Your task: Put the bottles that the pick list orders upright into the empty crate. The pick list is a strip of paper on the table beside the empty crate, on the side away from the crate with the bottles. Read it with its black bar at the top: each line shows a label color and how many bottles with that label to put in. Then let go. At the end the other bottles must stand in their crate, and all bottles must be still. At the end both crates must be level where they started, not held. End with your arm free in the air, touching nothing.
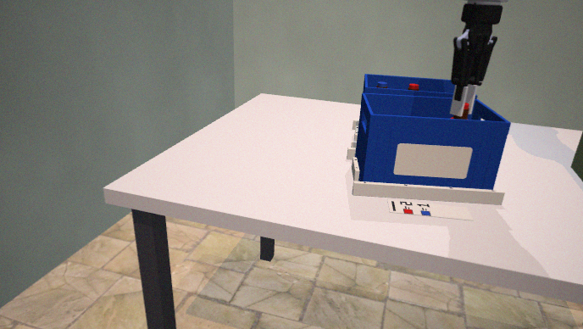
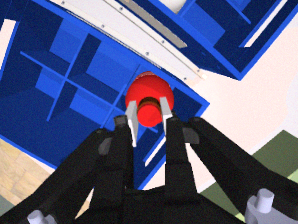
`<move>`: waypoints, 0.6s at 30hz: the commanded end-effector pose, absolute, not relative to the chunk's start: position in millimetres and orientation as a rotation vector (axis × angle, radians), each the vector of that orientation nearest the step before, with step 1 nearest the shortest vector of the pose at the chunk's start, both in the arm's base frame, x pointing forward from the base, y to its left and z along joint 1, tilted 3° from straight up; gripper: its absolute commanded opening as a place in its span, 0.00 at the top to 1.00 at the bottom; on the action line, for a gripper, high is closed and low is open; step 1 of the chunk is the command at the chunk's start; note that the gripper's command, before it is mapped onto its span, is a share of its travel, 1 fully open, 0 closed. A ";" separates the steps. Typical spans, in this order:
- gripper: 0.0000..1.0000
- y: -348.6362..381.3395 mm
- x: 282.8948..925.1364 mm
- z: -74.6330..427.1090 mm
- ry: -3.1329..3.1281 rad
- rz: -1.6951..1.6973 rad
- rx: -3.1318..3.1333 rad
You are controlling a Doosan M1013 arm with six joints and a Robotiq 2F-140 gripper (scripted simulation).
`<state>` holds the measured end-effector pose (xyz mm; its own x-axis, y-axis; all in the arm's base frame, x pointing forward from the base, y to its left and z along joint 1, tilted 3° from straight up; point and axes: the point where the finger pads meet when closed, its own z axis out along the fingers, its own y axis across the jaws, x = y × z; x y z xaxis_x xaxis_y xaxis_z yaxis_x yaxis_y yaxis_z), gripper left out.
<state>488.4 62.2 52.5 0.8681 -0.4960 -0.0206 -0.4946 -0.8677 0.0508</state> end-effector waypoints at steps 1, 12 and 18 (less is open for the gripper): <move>1.00 62.2 488.4 51.4 -0.794 -0.051 2.994; 1.00 62.0 488.1 45.9 -0.794 -0.051 2.994; 1.00 62.0 488.1 43.9 -0.794 -0.051 2.994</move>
